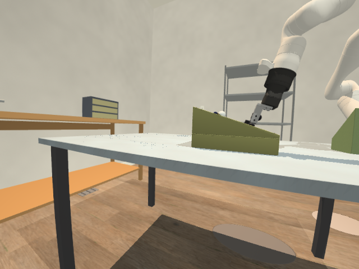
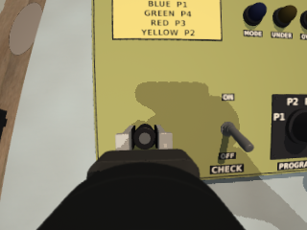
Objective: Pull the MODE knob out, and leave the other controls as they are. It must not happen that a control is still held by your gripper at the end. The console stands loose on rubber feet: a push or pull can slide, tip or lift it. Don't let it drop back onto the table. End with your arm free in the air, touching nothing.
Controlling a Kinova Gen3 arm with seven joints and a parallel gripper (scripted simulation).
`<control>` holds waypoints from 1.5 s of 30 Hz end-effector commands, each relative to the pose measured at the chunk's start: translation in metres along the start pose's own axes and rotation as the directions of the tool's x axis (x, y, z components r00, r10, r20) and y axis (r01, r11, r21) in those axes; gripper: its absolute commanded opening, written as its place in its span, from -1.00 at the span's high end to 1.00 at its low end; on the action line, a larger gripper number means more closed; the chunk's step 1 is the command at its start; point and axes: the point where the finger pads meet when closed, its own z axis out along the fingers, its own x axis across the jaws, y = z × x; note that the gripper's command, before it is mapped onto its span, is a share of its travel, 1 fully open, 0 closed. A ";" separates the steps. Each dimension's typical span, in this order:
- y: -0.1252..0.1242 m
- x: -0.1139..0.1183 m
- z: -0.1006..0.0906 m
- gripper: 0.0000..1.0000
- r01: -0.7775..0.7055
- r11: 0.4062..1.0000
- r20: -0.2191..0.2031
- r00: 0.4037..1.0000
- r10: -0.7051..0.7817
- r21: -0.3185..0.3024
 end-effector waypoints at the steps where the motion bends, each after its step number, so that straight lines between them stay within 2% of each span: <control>1: 0.000 0.000 0.000 1.00 0.007 1.000 0.002 1.000 -0.007 0.001; 45: 0.000 -0.001 -0.006 1.00 0.008 1.000 0.003 1.000 -0.008 0.002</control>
